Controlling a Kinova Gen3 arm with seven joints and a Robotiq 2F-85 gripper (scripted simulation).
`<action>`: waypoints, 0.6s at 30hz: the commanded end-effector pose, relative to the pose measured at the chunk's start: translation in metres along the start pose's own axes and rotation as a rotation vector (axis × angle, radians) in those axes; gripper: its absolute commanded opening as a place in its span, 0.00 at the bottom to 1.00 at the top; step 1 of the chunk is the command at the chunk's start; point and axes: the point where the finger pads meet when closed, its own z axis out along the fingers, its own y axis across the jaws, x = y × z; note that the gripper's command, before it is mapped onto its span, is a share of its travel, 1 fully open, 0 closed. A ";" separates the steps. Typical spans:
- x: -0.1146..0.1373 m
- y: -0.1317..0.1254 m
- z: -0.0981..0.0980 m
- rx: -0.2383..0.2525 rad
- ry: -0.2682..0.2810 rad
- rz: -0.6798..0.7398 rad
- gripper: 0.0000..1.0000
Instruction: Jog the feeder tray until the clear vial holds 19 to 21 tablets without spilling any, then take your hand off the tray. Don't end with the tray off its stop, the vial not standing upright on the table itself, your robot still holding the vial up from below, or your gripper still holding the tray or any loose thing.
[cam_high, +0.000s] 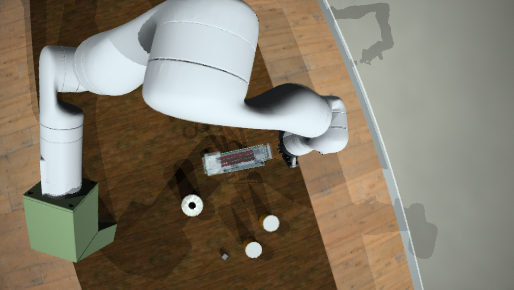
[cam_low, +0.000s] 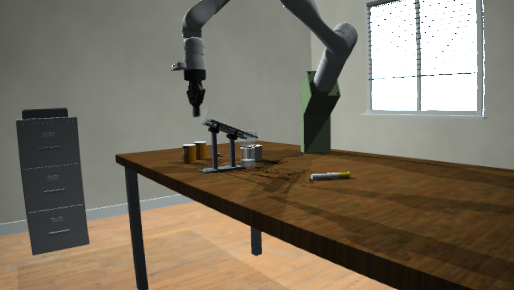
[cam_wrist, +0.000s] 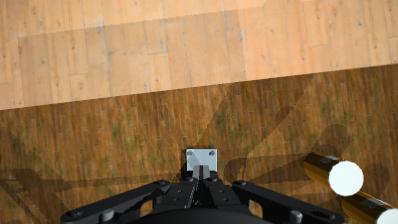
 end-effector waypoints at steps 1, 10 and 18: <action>0.002 0.000 0.000 -0.001 0.001 -0.001 0.00; 0.002 0.000 0.000 -0.001 0.001 -0.001 0.00; -0.020 0.000 0.009 -0.001 0.001 -0.001 0.00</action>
